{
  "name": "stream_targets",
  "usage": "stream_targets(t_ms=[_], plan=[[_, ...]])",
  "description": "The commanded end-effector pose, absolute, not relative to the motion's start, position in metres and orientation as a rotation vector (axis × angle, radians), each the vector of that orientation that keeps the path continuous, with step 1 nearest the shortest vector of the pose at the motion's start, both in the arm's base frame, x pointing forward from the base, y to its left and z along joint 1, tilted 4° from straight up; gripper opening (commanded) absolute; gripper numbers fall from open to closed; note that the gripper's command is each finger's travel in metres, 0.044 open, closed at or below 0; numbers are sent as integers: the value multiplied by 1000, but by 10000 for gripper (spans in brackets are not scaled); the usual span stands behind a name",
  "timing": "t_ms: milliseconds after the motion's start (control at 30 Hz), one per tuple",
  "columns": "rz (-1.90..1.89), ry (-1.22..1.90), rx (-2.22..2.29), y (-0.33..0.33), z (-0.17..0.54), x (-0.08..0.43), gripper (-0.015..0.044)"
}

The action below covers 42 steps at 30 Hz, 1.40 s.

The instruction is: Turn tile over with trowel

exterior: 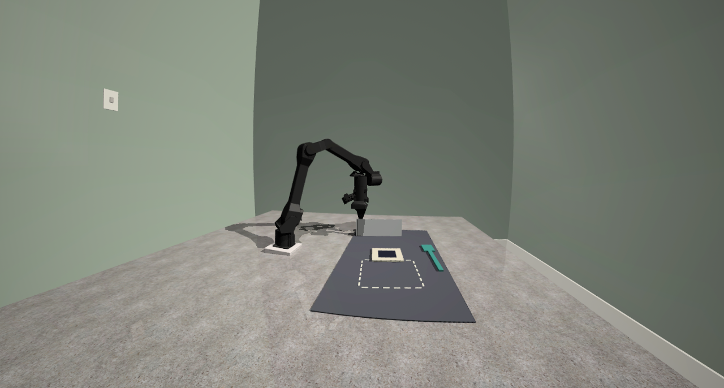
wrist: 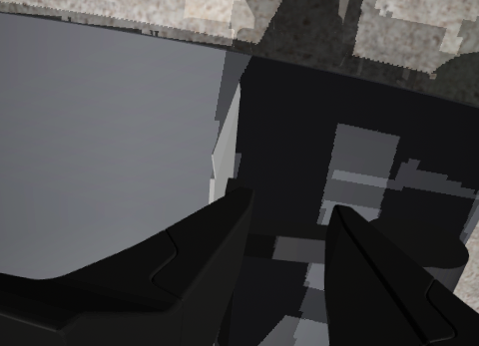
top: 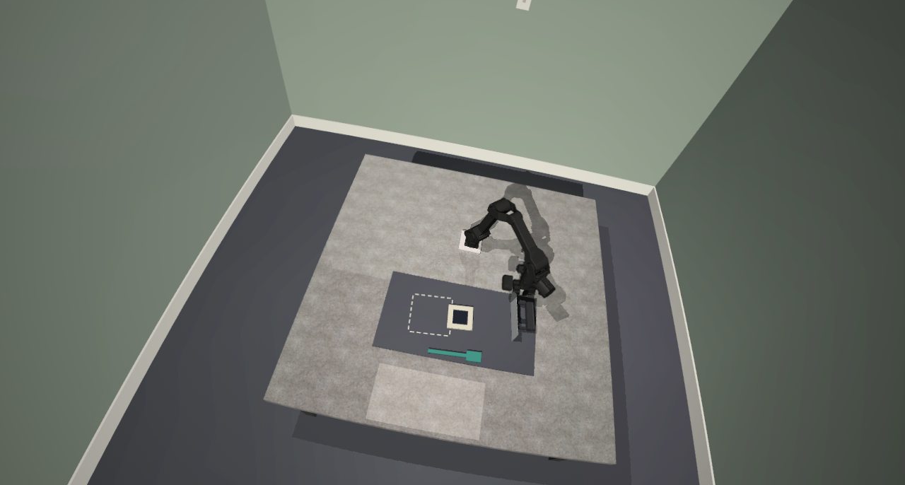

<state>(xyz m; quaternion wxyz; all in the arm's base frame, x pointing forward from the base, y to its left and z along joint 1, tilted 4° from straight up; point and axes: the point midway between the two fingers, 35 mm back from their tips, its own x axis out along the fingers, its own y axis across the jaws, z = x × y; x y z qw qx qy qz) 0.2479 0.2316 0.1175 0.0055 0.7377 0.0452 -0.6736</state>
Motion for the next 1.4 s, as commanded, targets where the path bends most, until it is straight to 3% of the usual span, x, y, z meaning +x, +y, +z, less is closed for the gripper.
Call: stream_targets(t_ms=[0,933,1367], plan=[[-2112,129,2303,222,115,248,100],[-2109,124,2301,166,112,252,100],[-2109,123,2300,185,116,253,100]])
